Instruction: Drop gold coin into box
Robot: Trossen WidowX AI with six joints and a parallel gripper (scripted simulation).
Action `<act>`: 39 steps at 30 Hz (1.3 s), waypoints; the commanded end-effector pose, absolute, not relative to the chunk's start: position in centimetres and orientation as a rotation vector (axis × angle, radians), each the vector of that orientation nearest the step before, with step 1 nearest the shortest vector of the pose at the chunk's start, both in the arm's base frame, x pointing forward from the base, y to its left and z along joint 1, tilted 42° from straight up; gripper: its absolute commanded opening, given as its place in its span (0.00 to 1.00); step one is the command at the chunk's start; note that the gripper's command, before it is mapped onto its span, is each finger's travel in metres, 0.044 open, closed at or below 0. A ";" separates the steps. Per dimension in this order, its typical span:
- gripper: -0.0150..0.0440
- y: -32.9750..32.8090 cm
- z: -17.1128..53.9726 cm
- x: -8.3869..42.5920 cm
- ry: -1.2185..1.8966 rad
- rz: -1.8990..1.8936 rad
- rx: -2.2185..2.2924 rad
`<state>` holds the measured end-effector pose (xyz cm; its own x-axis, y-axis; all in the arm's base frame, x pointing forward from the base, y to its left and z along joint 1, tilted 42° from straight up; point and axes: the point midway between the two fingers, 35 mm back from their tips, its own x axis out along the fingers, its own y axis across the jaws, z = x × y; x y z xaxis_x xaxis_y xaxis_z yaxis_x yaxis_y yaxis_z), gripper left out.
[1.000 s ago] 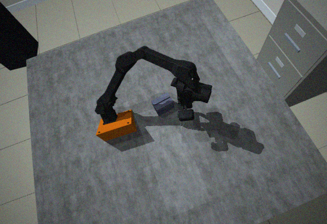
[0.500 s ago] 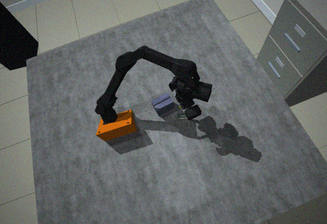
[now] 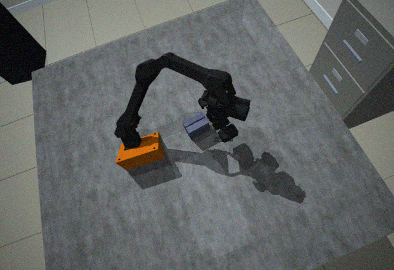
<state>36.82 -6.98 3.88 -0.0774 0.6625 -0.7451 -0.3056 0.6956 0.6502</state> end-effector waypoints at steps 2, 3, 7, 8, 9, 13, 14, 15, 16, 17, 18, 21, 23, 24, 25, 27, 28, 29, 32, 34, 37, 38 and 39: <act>0.25 -6.6 4.8 35.8 1.435 0.823 0.305; 0.25 -6.5 4.9 35.6 1.435 0.823 0.305; 0.25 -6.1 5.3 34.8 1.435 0.823 0.306; 0.25 -6.0 5.5 34.6 1.435 0.823 0.306; 0.25 -6.0 5.6 34.4 1.435 0.823 0.306; 0.25 -5.6 6.0 33.6 1.436 0.823 0.307; 0.25 -5.5 6.1 33.3 1.436 0.823 0.307; 0.25 -5.4 6.2 33.1 1.436 0.823 0.307; 0.25 -5.3 6.2 32.9 1.436 0.823 0.307; 0.25 -5.2 6.3 32.7 1.437 0.823 0.307; 0.25 -5.1 6.4 32.5 1.437 0.823 0.307; 0.25 -4.8 6.7 31.8 1.437 0.823 0.307; 0.25 -4.7 6.8 31.4 1.438 0.823 0.308; 0.25 -4.6 6.9 31.2 1.438 0.824 0.308; 0.25 -4.5 6.9 31.0 1.438 0.824 0.308; 0.25 -4.3 7.1 30.6 1.438 0.824 0.308; 0.25 -4.2 7.1 30.3 1.438 0.824 0.308; 0.25 -4.1 7.2 30.1 1.438 0.824 0.308; 0.25 -3.8 7.4 29.4 1.439 0.824 0.309; 0.25 -3.6 7.5 29.0 1.439 0.824 0.309; 0.25 -3.4 7.6 28.5 1.439 0.824 0.310; 0.25 -3.3 7.6 28.4 1.439 0.824 0.310; 0.26 -3.4 7.6 28.6 1.440 0.824 0.313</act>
